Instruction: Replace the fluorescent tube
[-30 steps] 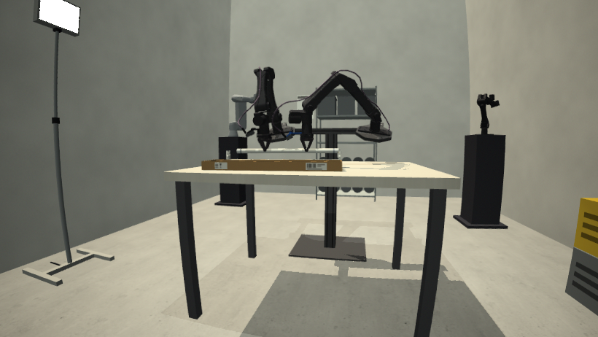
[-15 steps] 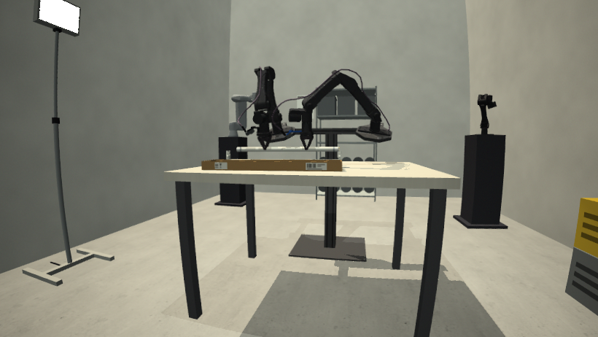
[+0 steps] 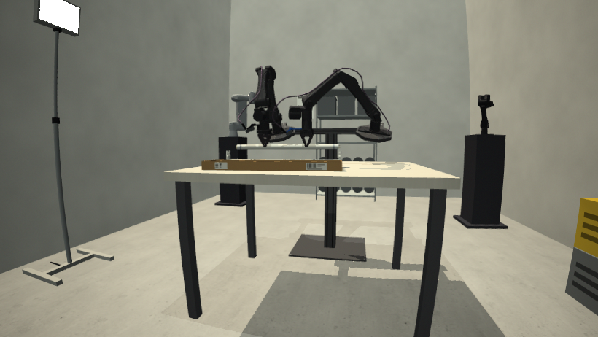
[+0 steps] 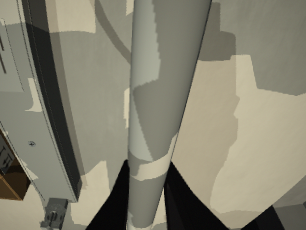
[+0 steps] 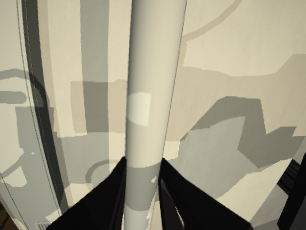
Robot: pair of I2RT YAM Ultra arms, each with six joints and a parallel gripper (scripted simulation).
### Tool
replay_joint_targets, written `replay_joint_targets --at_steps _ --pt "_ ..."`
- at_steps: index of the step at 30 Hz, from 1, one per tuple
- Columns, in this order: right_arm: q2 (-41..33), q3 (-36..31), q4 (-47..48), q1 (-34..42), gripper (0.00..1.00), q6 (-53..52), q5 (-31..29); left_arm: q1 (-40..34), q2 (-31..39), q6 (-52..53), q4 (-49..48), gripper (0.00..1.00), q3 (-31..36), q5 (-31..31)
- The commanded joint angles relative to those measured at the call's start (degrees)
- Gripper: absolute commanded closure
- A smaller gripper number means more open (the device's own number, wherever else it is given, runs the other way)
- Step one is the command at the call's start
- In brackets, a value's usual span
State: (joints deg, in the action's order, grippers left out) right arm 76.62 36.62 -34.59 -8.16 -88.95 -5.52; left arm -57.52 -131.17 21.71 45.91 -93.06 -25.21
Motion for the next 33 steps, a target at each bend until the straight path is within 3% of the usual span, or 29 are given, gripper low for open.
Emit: replay_joint_targets --at_steps 1,3,8,33 --pt "-2.64 2.13 -3.31 0.76 0.89 -1.02 -0.74 -1.93 2.59 -0.74 2.21 0.89 -2.24 0.70" --pt "0.60 3.49 -1.79 0.87 0.89 -1.11 -0.48 -1.29 2.42 1.90 1.67 0.89 -2.83 0.78" --pt "-1.73 3.33 -0.39 0.89 0.89 -0.95 0.73 -1.41 2.58 1.28 0.24 0.89 -2.81 0.76" --pt "3.24 6.65 -3.15 0.79 0.89 -1.32 0.36 2.10 -0.14 3.67 2.20 0.89 -4.78 1.43"
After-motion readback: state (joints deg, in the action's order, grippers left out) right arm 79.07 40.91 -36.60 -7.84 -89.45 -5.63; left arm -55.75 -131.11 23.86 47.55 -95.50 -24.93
